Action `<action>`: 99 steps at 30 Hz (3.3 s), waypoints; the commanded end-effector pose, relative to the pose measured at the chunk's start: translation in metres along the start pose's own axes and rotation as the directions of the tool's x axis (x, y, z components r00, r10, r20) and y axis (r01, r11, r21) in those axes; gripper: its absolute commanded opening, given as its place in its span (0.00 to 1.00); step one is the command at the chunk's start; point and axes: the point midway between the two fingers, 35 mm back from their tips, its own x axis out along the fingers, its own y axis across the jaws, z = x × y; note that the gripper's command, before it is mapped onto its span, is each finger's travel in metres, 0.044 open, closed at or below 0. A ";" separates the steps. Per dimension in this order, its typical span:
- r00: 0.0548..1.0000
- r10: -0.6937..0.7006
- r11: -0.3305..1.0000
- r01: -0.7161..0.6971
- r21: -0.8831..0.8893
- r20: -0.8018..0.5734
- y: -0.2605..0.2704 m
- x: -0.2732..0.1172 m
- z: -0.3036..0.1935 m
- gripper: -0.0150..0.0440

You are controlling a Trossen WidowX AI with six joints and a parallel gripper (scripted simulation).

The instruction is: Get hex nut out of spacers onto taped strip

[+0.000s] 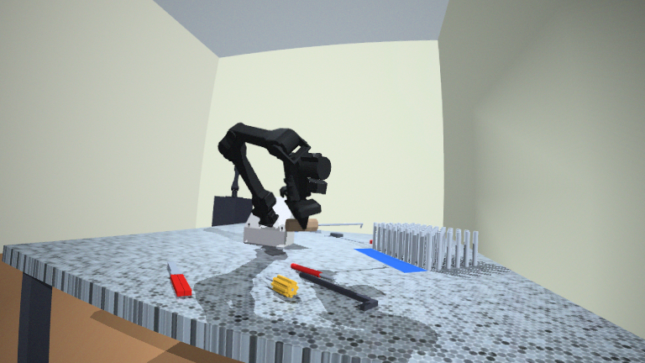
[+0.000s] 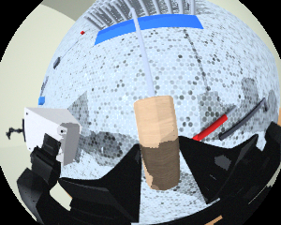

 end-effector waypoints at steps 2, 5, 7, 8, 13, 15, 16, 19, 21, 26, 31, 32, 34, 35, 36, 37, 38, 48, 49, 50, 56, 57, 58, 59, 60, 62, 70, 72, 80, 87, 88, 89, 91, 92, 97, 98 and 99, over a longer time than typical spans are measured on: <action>0.999 -0.018 1.000 0.018 -0.001 -0.036 0.007 0.004 0.018 0.25; 0.998 -0.033 0.999 0.033 -0.001 -0.056 0.011 0.006 0.027 0.25; 0.997 -0.045 0.999 0.045 -0.002 -0.069 0.014 0.007 0.033 0.25; 0.996 -0.052 0.999 0.052 -0.002 -0.075 0.015 0.007 0.036 0.25; 0.991 -0.090 0.996 0.090 -0.005 -0.103 0.023 0.009 0.051 0.25; 0.988 -0.108 0.994 0.108 -0.006 -0.112 0.027 0.009 0.056 0.25; 0.986 -0.118 0.993 0.118 -0.007 -0.116 0.028 0.009 0.059 0.25; 0.981 -0.148 0.989 0.148 -0.010 -0.127 0.034 0.010 0.068 0.25; 0.977 -0.169 0.986 0.169 -0.012 -0.133 0.037 0.010 0.074 0.25; 0.963 -0.227 0.974 0.227 -0.018 -0.141 0.047 0.009 0.087 0.25; 0.946 -0.291 0.957 0.291 -0.023 -0.141 0.058 0.007 0.101 0.25; 0.942 -0.304 0.952 0.304 -0.024 -0.139 0.060 0.007 0.104 0.25; 0.934 -0.331 0.944 0.330 -0.025 -0.135 0.065 0.006 0.109 0.25; 0.930 -0.344 0.939 0.344 -0.026 -0.133 0.067 0.006 0.111 0.25; 0.925 -0.358 0.934 0.357 -0.026 -0.130 0.069 0.005 0.114 0.25; 0.920 -0.371 0.928 0.371 -0.027 -0.126 0.072 0.005 0.116 0.25; 0.915 -0.385 0.923 0.384 -0.027 -0.122 0.074 0.004 0.119 0.25; 0.852 -0.520 0.854 0.520 -0.020 -0.059 0.101 -0.003 0.143 0.25; 0.845 -0.533 0.846 0.533 -0.018 -0.050 0.104 -0.004 0.145 0.25; 0.837 -0.546 0.838 0.545 -0.015 -0.041 0.107 -0.005 0.147 0.25; 0.825 -0.564 0.825 0.564 -0.012 -0.027 0.111 -0.007 0.150 0.25; 0.825 -0.564 0.825 0.564 -0.012 -0.027 0.111 -0.007 0.150 0.25; 0.825 -0.564 0.826 0.564 -0.012 -0.027 0.111 -0.006 0.150 0.25; 0.826 -0.563 0.827 0.563 -0.011 -0.027 0.110 -0.004 0.150 0.25; 0.827 -0.561 0.828 0.561 -0.011 -0.027 0.110 -0.002 0.150 0.25; 0.831 -0.556 0.831 0.556 -0.011 -0.026 0.108 0.006 0.151 0.25; 0.844 -0.537 0.844 0.537 -0.007 -0.023 0.097 0.043 0.148 0.25; 0.845 -0.534 0.845 0.534 -0.006 -0.022 0.094 0.052 0.147 0.25; 0.846 -0.533 0.846 0.533 -0.002 -0.018 0.082 0.085 0.138 0.25; 0.838 -0.545 0.839 0.545 -0.001 -0.018 0.071 0.111 0.125 0.25; 0.837 -0.547 0.837 0.547 -0.002 -0.019 0.070 0.114 0.122 0.25; 0.835 -0.550 0.835 0.550 -0.002 -0.020 0.069 0.117 0.120 0.25; 0.832 -0.555 0.832 0.555 -0.003 -0.021 0.067 0.123 0.116 0.25; 0.830 -0.558 0.830 0.558 -0.004 -0.022 0.066 0.126 0.113 0.25; 0.821 -0.571 0.821 0.571 -0.010 -0.027 0.063 0.136 0.103 0.25; 0.820 -0.571 0.821 0.571 -0.010 -0.027 0.064 0.136 0.103 0.25; 0.820 -0.571 0.821 0.571 -0.010 -0.027 0.064 0.136 0.103 0.25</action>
